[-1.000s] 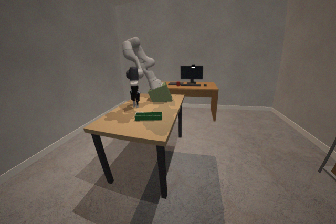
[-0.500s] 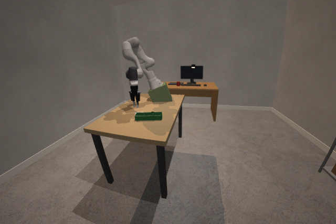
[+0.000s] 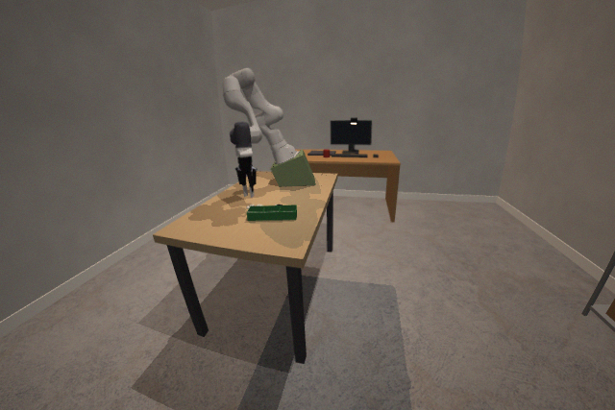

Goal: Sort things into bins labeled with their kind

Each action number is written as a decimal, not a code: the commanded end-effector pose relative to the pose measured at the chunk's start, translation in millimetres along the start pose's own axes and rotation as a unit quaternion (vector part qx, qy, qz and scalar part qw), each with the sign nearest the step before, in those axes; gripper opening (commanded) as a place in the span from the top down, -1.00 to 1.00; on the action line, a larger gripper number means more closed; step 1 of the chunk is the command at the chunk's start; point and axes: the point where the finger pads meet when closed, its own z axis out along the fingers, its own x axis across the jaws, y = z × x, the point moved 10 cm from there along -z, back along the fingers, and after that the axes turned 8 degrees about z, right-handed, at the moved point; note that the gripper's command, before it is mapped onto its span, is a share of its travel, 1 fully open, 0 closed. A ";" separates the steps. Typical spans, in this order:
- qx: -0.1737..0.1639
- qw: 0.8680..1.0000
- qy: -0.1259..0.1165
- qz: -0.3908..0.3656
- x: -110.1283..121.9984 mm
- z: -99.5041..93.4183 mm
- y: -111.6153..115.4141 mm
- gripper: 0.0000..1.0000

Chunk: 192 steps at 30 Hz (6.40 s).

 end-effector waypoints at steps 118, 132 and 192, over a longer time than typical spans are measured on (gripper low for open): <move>-0.001 1.000 0.000 -0.012 -1.7 5.8 -1.7 0.75; -0.001 1.000 0.000 -0.012 -1.7 5.8 -1.7 0.75; -0.001 1.000 0.000 -0.012 -1.7 5.8 -1.7 0.75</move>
